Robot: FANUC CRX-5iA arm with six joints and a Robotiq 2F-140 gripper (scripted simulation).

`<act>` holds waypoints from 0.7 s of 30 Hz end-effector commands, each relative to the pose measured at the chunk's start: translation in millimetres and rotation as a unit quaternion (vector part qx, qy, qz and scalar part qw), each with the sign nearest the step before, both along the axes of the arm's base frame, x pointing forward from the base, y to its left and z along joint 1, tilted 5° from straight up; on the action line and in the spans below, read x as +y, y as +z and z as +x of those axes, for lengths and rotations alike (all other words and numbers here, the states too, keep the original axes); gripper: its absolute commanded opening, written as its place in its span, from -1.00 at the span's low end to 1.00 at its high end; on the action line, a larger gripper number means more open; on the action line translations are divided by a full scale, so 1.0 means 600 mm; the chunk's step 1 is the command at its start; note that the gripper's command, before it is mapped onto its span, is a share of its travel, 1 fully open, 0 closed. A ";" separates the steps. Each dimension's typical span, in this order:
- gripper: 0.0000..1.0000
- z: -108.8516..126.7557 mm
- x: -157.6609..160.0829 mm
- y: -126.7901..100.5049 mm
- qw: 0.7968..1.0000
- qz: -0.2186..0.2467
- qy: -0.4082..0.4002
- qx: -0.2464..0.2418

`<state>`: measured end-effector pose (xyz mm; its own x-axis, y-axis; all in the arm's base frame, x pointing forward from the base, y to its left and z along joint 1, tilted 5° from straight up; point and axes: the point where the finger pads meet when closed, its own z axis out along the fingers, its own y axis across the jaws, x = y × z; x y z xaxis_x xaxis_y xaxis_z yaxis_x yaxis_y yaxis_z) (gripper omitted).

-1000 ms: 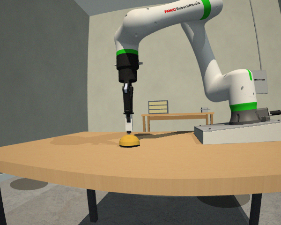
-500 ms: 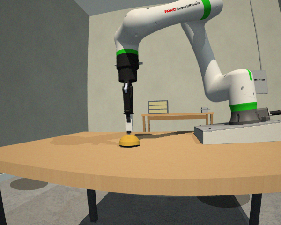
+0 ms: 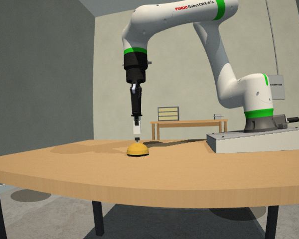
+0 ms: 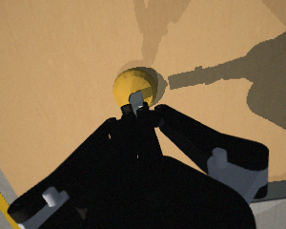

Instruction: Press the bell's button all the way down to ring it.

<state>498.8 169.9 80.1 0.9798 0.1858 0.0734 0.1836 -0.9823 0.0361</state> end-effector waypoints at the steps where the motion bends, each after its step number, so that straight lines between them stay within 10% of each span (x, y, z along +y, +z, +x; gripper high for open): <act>1: -1.00 0.000 0.000 0.010 1.000 0.000 0.000 0.000; 21: -1.00 -0.006 0.002 0.079 1.000 0.000 0.000 0.000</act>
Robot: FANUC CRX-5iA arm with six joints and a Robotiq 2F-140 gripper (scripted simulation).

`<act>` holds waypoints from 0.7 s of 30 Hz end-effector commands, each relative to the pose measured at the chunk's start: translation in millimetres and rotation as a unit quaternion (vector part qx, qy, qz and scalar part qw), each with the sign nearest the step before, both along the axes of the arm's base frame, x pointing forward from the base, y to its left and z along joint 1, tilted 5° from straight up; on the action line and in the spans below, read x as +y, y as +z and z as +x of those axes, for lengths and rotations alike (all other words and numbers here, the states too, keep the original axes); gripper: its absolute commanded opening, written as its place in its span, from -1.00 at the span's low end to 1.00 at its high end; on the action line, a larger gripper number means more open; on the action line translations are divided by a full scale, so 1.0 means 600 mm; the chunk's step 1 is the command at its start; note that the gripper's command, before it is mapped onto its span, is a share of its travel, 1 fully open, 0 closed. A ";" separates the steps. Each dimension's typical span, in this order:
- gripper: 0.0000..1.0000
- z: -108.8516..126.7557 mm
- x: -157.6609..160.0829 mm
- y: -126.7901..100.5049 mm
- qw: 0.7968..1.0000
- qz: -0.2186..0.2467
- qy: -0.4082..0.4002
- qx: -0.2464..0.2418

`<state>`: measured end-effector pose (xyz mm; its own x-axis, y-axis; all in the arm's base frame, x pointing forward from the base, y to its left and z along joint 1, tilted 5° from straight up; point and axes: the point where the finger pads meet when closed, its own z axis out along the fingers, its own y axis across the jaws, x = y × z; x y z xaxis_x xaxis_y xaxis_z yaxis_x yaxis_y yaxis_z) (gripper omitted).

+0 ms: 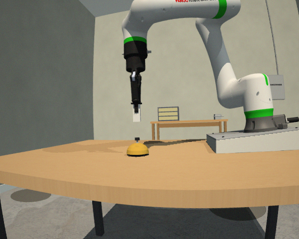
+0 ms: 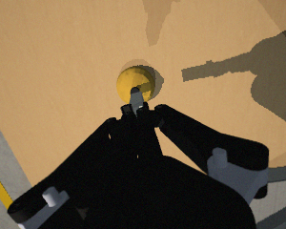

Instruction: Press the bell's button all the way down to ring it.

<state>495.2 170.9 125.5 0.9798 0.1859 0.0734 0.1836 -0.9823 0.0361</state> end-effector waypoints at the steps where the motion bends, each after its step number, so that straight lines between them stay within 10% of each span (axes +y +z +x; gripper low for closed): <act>1: -1.00 0.000 0.000 0.005 1.000 0.000 0.000 0.000; 21: -1.00 0.000 0.000 0.009 1.000 0.000 0.000 0.000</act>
